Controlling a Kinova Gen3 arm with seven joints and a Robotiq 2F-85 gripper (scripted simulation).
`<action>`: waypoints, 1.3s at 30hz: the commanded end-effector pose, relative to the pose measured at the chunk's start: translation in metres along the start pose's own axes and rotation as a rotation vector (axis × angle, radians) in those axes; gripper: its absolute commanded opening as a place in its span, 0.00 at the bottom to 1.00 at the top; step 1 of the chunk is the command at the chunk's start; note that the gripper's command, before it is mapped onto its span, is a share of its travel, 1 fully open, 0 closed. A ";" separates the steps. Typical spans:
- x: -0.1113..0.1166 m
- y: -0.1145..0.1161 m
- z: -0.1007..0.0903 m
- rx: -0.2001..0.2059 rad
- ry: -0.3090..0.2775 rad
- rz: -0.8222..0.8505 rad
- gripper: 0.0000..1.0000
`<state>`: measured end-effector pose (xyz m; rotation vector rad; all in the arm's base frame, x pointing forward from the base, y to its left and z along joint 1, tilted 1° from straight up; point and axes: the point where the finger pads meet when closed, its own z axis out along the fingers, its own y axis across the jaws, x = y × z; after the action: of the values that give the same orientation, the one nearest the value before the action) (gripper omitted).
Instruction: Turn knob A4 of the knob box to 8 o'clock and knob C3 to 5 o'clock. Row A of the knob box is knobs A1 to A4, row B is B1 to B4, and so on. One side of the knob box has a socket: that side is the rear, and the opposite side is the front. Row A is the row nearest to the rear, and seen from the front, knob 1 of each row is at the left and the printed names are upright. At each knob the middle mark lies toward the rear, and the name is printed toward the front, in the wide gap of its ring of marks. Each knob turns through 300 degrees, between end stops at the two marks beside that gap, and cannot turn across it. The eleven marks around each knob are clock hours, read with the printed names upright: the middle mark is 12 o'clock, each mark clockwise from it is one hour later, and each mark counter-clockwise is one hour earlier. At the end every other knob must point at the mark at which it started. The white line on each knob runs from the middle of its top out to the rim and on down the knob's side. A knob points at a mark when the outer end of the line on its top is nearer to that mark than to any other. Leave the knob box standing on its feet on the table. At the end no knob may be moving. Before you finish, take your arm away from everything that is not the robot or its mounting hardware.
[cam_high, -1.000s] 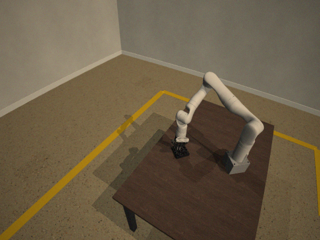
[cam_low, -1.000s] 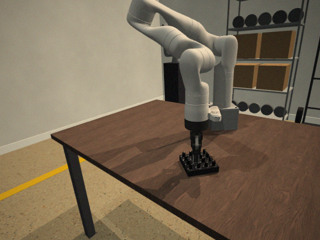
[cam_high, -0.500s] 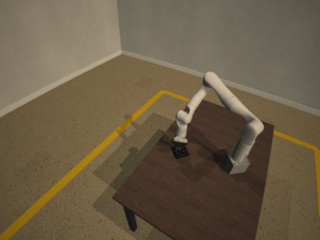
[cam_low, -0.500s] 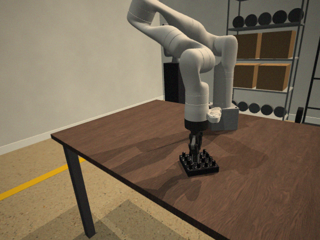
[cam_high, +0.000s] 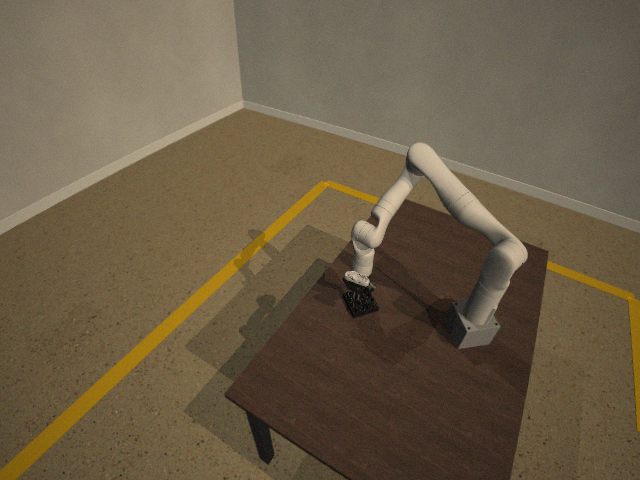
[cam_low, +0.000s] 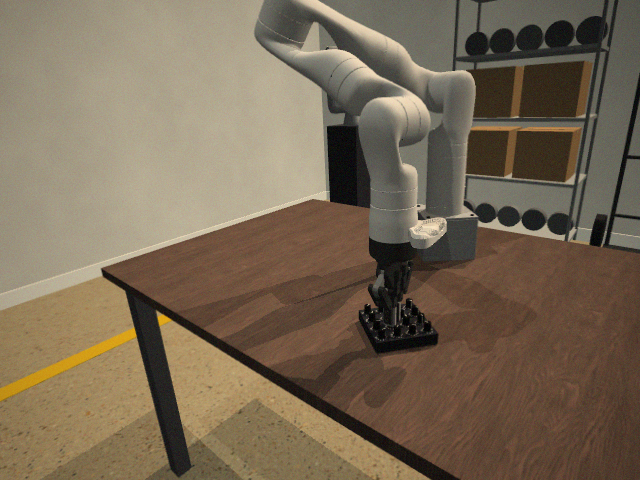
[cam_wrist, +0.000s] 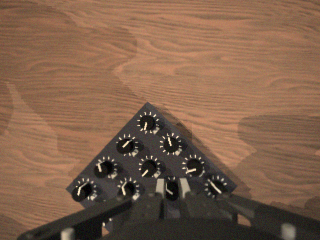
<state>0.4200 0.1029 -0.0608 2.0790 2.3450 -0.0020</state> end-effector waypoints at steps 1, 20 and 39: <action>0.000 0.000 -0.001 -0.002 -0.001 0.005 0.08; 0.000 0.000 -0.001 -0.003 -0.001 0.308 0.08; 0.000 0.000 -0.001 -0.003 -0.001 0.564 0.08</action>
<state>0.4200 0.1029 -0.0608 2.6393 1.6888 0.0017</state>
